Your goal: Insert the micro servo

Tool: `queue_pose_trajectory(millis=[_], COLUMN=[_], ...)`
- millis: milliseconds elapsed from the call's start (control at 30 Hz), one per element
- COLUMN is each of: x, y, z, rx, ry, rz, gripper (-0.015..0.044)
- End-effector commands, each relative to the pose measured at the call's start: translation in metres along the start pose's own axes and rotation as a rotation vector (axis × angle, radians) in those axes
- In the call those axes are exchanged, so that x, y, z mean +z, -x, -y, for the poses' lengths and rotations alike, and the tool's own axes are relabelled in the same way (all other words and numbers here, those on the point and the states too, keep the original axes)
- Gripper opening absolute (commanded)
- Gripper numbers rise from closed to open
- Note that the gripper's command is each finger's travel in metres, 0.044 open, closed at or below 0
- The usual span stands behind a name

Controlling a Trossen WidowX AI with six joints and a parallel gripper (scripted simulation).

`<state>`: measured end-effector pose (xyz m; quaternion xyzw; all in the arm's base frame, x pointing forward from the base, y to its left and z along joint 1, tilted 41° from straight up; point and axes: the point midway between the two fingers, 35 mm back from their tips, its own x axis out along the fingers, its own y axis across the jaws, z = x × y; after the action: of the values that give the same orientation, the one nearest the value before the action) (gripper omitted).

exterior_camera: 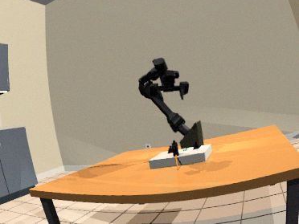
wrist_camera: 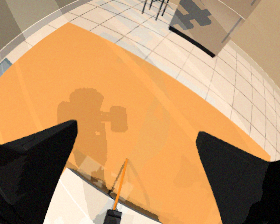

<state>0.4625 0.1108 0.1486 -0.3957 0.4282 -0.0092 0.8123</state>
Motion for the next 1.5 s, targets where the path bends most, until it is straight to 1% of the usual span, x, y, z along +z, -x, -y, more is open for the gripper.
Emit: queue_pose_trajectory(millis=[0,367,667,733,867,1067,1467], x=[-0.031,-0.124,-0.197,-0.207,-0.21,-0.226,-0.236], y=[-0.016,-0.041,-0.04,-0.038,-0.039,-0.055,-0.064], z=[-0.007,-0.017,-0.016,-0.014,-0.013,-0.014,-0.015], rx=[0.017,0.034,0.0,-0.008,-0.009,-0.01,-0.01], ry=[-0.035,-0.152,-0.235,-0.246,-0.247,-0.247,-0.247], rz=[-0.118,-0.473,-0.768,-0.81,-0.815,-0.815,-0.815], gripper=[0.044,0.044,0.044,0.044,0.044,0.044,0.044])
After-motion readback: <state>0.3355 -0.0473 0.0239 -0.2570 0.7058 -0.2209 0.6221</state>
